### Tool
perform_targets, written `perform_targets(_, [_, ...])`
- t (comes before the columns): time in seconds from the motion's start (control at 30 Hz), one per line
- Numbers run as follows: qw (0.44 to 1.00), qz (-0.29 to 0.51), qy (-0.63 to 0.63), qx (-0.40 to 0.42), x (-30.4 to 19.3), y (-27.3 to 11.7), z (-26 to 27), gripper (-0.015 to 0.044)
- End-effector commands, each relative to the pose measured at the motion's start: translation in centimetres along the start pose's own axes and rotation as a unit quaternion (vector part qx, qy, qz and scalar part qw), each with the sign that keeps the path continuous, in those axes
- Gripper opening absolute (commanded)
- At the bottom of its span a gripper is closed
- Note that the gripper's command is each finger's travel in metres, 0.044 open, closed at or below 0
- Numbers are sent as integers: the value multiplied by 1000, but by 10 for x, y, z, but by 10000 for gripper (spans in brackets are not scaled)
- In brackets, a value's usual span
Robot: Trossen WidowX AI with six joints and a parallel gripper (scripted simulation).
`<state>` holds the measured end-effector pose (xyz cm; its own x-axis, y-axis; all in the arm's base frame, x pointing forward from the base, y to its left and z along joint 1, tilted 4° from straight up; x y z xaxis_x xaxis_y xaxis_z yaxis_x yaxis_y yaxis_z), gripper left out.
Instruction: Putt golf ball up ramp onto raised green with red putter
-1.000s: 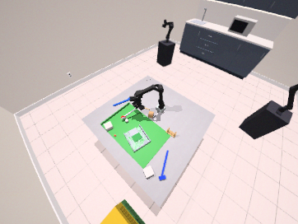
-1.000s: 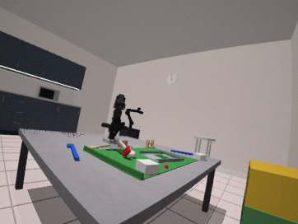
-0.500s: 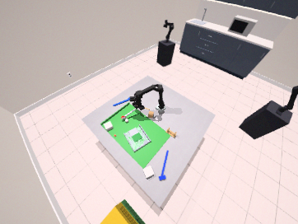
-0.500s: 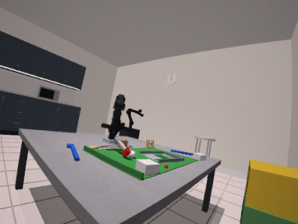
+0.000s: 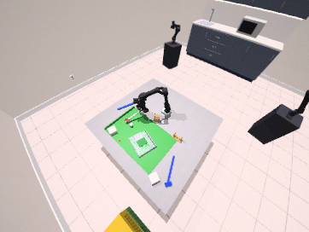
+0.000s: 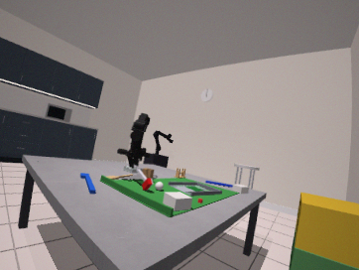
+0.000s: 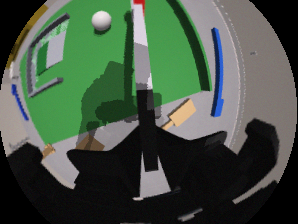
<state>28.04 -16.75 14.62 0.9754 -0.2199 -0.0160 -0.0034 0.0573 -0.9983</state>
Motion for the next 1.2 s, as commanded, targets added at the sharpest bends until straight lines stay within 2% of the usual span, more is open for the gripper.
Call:
perform_targets(0.0, [1000, 0, 1, 0, 0, 0, 9, 0])
perform_targets(0.33, [1000, -2, -2, 4, -20, -1, 132, 0])
perform_targets(0.57, [1000, -2, -2, 4, -20, -9, 134, 0])
perform_targets(0.93, [1000, -2, -2, 4, -20, -60, 133, 0])
perform_targets(1.17, [1000, 1, -2, 3, -20, -52, 133, 0])
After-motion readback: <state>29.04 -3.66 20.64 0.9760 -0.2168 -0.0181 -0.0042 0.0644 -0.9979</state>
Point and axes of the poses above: the point midway between the two fingers, 35 mm back from their tips, its own y axis out along the fingers, its own z axis across the jaws, x = y × z, the point moved 8 cm from there along -y, back along the fingers, and after that the axes turned 9 degrees about y, right-handed, at the moved point
